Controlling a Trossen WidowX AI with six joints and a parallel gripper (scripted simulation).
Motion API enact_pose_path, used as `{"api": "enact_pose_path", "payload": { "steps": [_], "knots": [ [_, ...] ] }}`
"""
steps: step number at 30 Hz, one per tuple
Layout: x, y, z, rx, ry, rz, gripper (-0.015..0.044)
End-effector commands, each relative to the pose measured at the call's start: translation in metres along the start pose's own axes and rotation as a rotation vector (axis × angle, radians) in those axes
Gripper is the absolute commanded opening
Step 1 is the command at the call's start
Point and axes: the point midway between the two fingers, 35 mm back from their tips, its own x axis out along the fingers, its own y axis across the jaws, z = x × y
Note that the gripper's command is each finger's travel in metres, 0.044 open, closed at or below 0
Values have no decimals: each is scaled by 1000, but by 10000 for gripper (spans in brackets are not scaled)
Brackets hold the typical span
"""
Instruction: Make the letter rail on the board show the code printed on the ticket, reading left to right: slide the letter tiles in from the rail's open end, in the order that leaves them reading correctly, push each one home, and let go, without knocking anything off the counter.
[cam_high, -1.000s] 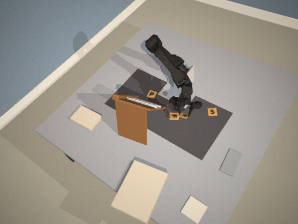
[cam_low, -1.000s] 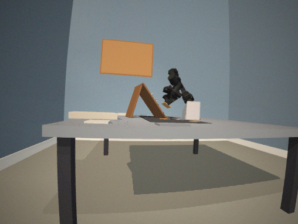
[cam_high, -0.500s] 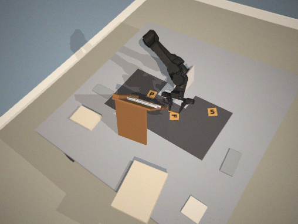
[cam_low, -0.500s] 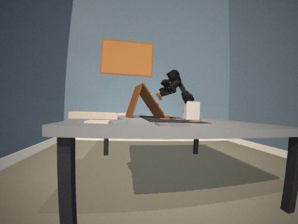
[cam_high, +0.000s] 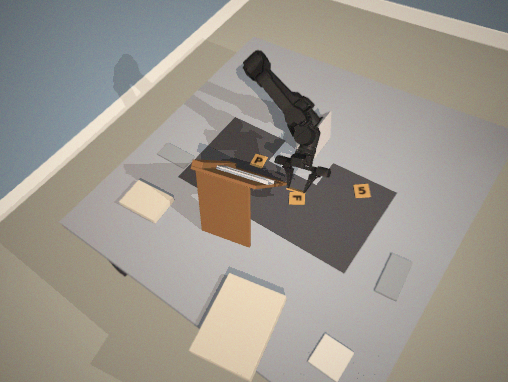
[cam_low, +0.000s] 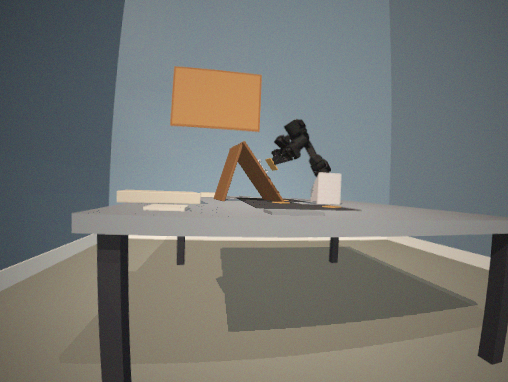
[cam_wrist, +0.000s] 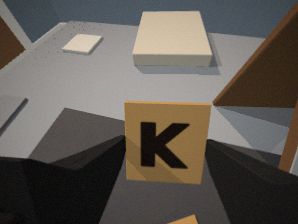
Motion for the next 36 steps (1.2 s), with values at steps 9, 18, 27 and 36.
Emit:
{"api": "enact_pose_path", "payload": {
  "steps": [9, 18, 27, 36],
  "knots": [
    [0, -2, -2, -5, 1, -4, 0],
    [0, -5, 0, -5, 1, -4, 0],
    [-1, -9, -1, -5, 1, -4, 0],
    [-1, -14, -1, -5, 1, -5, 0]
  ]
}}
